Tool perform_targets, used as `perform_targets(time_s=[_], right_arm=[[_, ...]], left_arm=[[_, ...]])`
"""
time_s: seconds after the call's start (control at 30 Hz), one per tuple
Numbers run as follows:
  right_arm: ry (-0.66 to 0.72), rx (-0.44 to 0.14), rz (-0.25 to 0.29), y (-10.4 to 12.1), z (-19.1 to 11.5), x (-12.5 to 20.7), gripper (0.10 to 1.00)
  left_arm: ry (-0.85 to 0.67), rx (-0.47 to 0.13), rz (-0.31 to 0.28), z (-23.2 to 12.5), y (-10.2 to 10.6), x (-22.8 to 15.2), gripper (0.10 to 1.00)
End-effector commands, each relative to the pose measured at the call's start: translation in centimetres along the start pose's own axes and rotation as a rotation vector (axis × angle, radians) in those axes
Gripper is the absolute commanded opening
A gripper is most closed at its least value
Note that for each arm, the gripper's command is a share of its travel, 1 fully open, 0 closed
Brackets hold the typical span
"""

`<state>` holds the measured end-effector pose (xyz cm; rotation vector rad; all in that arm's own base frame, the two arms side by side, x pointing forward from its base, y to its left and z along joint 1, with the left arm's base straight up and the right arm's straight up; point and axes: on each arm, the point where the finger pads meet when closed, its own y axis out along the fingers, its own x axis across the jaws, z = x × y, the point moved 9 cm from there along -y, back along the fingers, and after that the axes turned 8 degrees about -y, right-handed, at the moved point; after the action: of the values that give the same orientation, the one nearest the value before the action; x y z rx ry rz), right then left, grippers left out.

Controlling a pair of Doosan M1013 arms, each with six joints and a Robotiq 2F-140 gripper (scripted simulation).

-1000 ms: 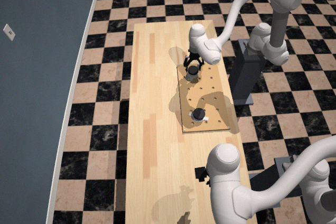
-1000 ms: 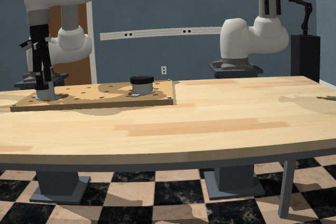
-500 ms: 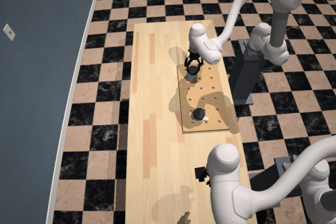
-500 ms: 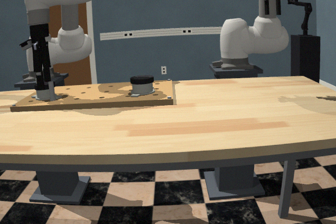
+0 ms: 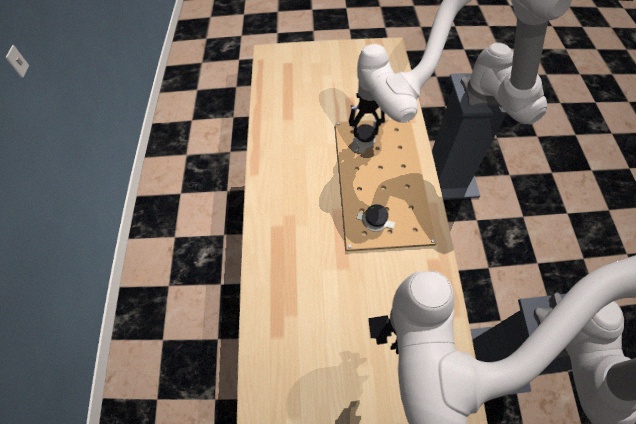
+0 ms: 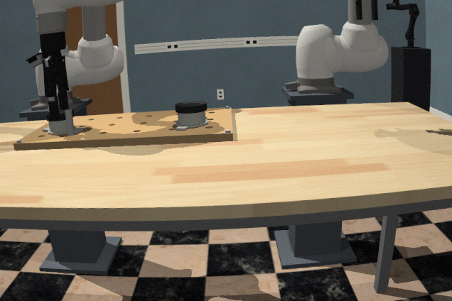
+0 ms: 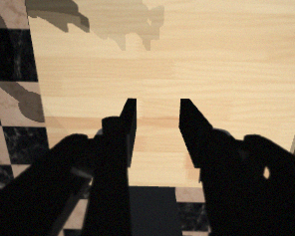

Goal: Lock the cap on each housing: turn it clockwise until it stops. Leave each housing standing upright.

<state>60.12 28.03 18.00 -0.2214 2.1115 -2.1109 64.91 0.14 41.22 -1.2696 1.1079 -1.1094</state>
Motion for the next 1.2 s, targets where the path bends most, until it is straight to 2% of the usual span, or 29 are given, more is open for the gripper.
perform_targets(time_s=[0.0, 0.17, 0.23, 0.7, 0.8, 1.17], right_arm=[[0.108, 0.000, 0.001, -0.07, -0.01, -0.02, 0.099], [0.273, 0.001, 0.001, -0.06, -0.02, -0.02, 0.099], [0.273, 0.001, 0.001, -0.06, -0.02, -0.02, 0.099], [0.696, 0.006, 0.004, -0.07, -0.08, -0.02, 0.099], [0.720, 0.007, 0.004, -0.07, -0.08, -0.02, 0.099], [1.005, 0.004, 0.004, -0.07, -0.06, -0.02, 0.099]], left_arm=[[0.000, 0.001, 0.000, 0.01, -0.08, 0.00, 0.328], [0.000, 0.001, 0.000, 0.01, -0.08, 0.00, 0.328], [0.000, 0.001, 0.000, 0.01, -0.08, 0.00, 0.328], [0.000, 0.001, 0.000, 0.01, -0.08, 0.00, 0.328], [0.000, 0.001, 0.000, 0.01, -0.08, 0.00, 0.328], [0.000, 0.001, 0.000, 0.01, -0.08, 0.00, 0.328]])
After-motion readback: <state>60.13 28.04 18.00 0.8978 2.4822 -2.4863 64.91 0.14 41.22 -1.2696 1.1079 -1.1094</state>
